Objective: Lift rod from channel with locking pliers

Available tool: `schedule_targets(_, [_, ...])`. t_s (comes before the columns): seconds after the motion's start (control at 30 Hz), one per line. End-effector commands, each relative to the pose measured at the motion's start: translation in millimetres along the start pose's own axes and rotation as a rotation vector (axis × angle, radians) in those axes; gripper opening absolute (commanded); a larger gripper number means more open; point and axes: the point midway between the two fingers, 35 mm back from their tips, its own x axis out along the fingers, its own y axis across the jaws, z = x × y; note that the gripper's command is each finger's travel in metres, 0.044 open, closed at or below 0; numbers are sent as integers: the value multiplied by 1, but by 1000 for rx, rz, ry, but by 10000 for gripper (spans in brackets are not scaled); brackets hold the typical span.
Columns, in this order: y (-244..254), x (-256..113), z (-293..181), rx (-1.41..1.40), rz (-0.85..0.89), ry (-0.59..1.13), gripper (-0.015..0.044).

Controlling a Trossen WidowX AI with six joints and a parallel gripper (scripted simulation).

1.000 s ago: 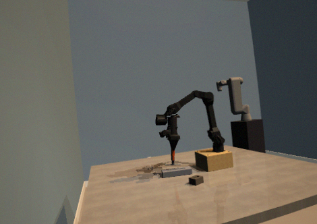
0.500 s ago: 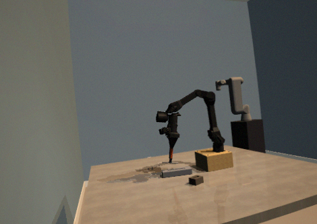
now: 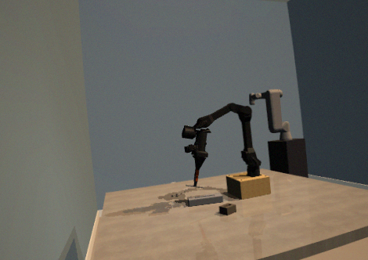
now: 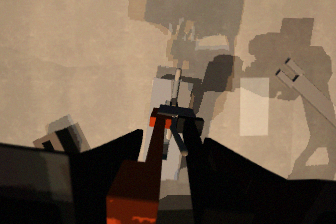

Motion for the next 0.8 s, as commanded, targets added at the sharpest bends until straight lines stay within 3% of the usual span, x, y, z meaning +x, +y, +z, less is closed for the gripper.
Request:
schedule_targets(0.0, [0,-6,4,4,-2,-32,102])
schedule_targets(0.77, [5,-28,15,2,1,-142,102])
